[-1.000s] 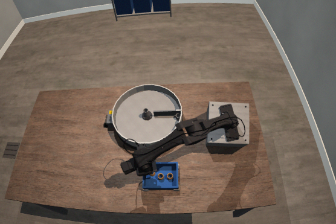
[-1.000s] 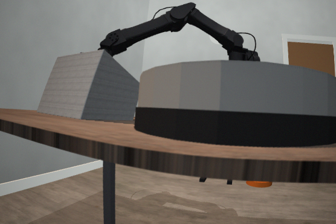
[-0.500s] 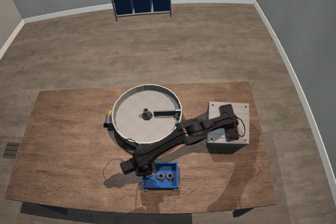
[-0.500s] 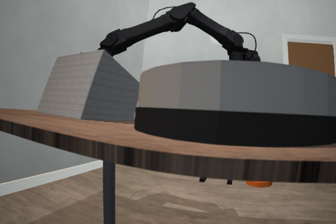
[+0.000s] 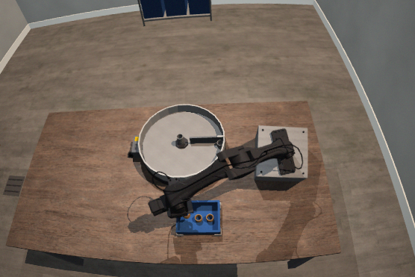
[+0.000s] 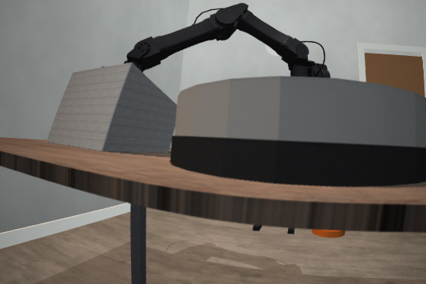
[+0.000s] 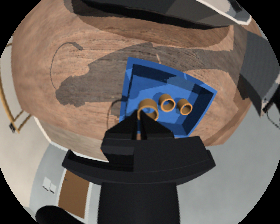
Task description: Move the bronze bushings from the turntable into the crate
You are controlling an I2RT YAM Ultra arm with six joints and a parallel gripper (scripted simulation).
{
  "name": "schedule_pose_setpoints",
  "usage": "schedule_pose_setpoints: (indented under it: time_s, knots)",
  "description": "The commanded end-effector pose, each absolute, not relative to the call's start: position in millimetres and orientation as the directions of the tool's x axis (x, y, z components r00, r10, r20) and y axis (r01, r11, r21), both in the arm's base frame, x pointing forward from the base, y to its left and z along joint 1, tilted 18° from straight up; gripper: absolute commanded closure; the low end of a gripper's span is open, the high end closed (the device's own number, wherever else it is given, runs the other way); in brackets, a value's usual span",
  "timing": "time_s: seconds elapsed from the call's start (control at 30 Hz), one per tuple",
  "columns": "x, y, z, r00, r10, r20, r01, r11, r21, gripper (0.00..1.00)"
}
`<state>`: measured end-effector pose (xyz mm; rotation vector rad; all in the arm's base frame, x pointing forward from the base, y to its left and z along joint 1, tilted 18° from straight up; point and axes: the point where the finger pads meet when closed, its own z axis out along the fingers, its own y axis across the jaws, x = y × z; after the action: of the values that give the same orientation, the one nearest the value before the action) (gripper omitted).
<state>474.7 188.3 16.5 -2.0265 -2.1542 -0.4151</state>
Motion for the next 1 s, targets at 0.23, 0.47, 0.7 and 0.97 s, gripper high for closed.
schedule_pose_setpoints:
  time_s: [0.23,0.47,0.7,0.97]
  knots:
    - [481.7,185.8,25.5,-0.065,0.954,0.293,0.993,0.032,0.116,1.00]
    - [479.7,189.1,20.3,-0.067,0.955,0.289,0.994,0.038,0.102,1.00]
    - [479.7,189.1,20.3,-0.067,0.955,0.289,0.994,0.039,0.102,1.00]
    - [479.7,189.1,20.3,-0.067,0.955,0.289,0.994,0.039,0.102,1.00]
